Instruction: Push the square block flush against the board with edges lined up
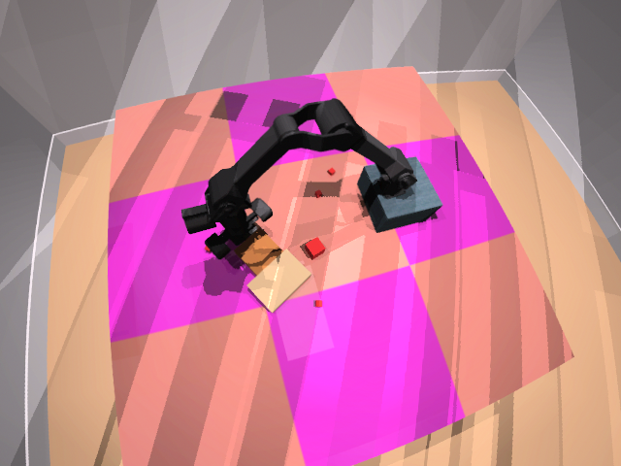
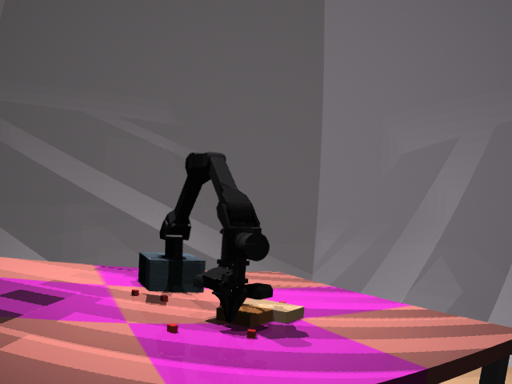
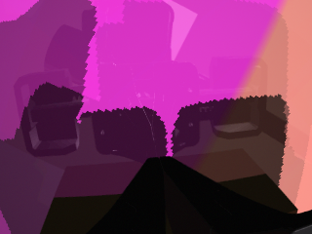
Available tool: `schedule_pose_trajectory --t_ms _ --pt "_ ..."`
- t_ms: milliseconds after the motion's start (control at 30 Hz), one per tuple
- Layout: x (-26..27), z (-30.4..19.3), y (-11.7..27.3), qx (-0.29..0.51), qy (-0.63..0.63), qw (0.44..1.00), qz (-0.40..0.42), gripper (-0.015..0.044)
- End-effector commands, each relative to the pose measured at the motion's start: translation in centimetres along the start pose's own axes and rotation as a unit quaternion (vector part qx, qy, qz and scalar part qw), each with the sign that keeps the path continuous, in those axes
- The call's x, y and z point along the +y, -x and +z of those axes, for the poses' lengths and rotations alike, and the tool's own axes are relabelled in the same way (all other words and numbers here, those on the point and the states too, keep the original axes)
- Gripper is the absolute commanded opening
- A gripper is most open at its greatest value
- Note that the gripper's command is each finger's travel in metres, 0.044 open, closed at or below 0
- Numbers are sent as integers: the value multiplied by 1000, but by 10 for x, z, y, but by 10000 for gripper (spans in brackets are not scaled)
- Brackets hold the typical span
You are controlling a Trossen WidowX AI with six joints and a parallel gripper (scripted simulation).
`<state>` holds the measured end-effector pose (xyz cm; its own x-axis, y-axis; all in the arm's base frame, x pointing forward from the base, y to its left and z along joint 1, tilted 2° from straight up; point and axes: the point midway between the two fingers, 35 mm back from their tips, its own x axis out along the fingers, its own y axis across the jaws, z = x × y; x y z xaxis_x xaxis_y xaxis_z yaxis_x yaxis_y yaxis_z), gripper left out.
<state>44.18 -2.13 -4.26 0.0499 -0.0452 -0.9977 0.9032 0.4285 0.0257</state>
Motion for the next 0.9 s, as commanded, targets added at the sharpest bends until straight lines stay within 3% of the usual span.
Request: schedule_pose_trajectory --t_ms 0,867 --pt "1 -8 0 3 1 1000 0 0" --pt "1 -31 0 4 1 1000 0 0"
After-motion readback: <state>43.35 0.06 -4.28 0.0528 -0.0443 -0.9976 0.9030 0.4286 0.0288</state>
